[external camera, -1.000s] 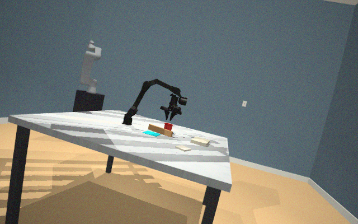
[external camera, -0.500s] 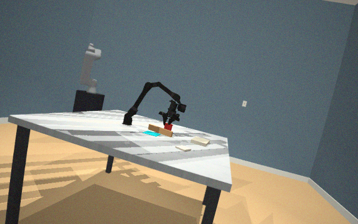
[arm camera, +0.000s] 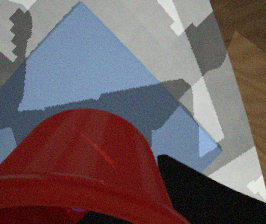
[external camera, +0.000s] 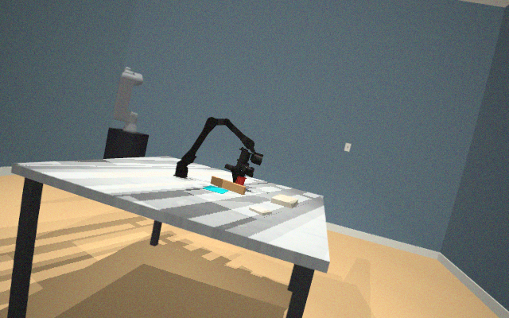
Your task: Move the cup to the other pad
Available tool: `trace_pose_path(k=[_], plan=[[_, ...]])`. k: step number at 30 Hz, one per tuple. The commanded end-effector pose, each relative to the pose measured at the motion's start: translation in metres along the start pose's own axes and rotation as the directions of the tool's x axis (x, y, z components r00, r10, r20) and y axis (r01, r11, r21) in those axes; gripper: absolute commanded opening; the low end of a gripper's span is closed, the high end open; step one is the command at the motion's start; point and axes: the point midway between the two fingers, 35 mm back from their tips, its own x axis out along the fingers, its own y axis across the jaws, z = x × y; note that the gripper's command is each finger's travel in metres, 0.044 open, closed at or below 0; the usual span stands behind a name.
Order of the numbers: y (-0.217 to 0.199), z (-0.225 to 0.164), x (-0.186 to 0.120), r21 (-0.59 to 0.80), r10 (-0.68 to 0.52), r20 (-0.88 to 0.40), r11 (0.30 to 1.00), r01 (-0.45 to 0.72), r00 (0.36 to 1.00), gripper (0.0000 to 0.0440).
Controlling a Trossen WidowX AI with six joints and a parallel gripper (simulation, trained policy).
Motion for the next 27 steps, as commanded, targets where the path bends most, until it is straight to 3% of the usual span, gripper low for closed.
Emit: trace_pose_path(k=[1, 15, 27], plan=[[-0.006, 0.000, 0.007, -0.014, -0.027, 0.001, 1.000, 0.027, 1.000, 0.0000], [-0.013, 0.002, -0.017, 0.018, 0.008, 0.020, 1.000, -0.008, 1.000, 0.0000], [-0.033, 0.004, -0.055, 0.112, 0.055, 0.039, 0.992, -0.059, 0.998, 0.0001]])
